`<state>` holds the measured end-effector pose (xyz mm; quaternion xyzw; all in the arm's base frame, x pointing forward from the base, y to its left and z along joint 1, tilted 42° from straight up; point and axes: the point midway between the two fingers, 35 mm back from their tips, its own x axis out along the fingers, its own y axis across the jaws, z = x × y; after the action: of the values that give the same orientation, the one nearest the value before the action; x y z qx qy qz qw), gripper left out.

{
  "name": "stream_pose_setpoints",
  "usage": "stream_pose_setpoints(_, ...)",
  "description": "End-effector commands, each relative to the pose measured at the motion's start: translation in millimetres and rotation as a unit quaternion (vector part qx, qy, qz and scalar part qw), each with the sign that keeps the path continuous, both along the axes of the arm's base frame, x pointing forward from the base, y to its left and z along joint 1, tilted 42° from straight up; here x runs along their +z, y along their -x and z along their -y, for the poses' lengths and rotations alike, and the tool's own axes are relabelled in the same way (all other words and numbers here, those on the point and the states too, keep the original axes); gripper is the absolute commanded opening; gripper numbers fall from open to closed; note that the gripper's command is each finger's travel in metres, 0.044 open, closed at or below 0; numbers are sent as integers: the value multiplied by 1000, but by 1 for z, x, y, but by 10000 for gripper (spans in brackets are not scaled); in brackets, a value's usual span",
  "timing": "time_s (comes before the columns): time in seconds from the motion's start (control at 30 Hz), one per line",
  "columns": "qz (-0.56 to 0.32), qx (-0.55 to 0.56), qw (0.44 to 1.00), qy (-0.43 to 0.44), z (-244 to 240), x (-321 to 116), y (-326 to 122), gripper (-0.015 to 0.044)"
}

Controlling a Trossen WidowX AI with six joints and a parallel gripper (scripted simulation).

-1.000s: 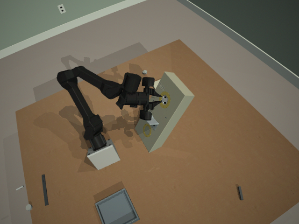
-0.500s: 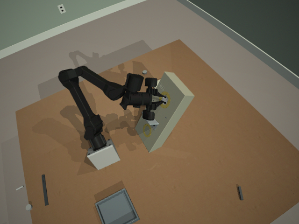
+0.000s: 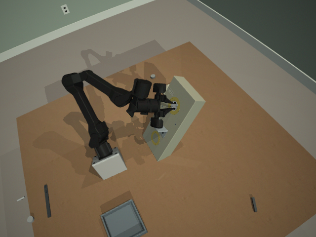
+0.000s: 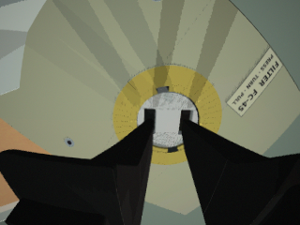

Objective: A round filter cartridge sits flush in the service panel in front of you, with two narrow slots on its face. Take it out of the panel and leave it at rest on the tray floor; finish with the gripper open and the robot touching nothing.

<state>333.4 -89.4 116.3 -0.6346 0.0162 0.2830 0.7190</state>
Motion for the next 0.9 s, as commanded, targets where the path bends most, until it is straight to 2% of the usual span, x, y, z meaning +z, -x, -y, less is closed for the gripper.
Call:
stream_pose_setpoints(0.0, -3, -2, 1000, -1, 0, -2, 1, 100)
stream_pose_setpoints(0.87, -3, -2, 1000, -1, 1, 1, -1, 100)
